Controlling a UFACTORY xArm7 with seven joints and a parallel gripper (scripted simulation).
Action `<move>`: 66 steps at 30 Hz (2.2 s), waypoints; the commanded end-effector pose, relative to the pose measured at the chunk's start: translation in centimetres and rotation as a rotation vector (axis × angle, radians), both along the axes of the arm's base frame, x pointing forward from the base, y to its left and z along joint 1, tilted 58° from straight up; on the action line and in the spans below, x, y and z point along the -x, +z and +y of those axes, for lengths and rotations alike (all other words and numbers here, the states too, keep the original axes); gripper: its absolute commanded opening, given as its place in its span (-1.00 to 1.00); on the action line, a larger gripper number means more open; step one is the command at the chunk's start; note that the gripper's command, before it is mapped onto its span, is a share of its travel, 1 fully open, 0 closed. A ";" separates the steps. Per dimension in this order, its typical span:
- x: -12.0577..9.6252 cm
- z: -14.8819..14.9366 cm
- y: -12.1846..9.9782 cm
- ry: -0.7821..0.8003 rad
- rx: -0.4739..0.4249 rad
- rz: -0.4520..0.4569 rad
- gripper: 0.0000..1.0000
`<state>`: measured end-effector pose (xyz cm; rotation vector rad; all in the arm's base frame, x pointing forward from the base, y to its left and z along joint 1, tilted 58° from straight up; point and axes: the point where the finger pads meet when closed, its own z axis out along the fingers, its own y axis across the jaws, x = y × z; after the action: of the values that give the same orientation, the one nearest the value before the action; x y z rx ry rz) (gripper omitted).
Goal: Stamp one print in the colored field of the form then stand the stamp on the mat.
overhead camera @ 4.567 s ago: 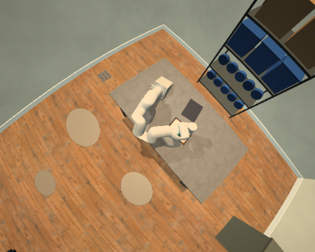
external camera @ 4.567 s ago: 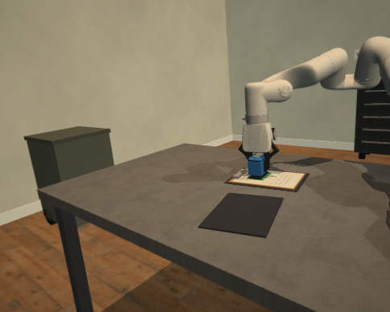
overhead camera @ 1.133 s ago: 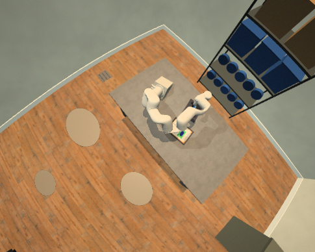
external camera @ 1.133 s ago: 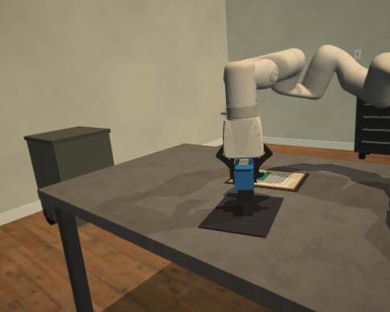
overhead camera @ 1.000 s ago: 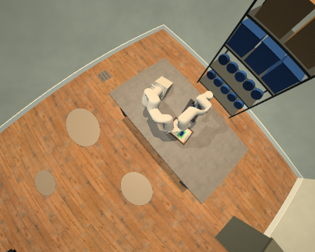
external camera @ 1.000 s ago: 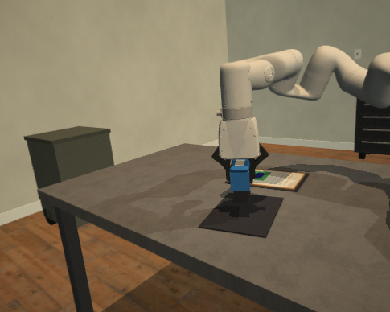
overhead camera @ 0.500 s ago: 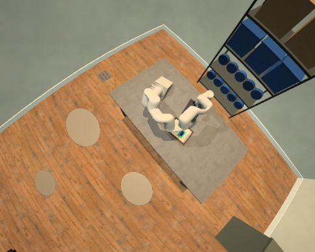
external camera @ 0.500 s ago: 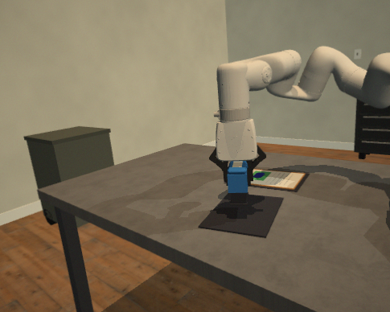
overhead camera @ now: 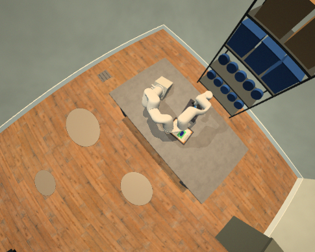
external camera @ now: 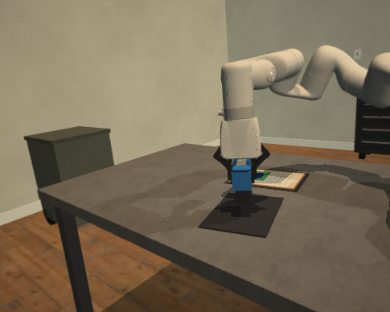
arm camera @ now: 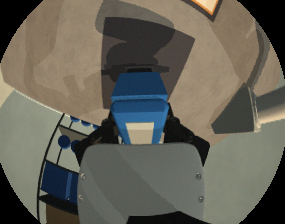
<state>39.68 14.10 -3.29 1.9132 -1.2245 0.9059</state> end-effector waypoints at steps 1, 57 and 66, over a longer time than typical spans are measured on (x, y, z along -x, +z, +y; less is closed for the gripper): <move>0.0 0.2 0.0 0.003 -0.004 -0.001 -0.39; -0.8 -3.0 -2.0 0.003 -0.004 -0.001 0.82; -0.8 -3.0 -2.0 0.003 -0.004 -0.001 0.82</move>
<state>40.46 10.82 -5.31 1.9134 -1.2247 0.9059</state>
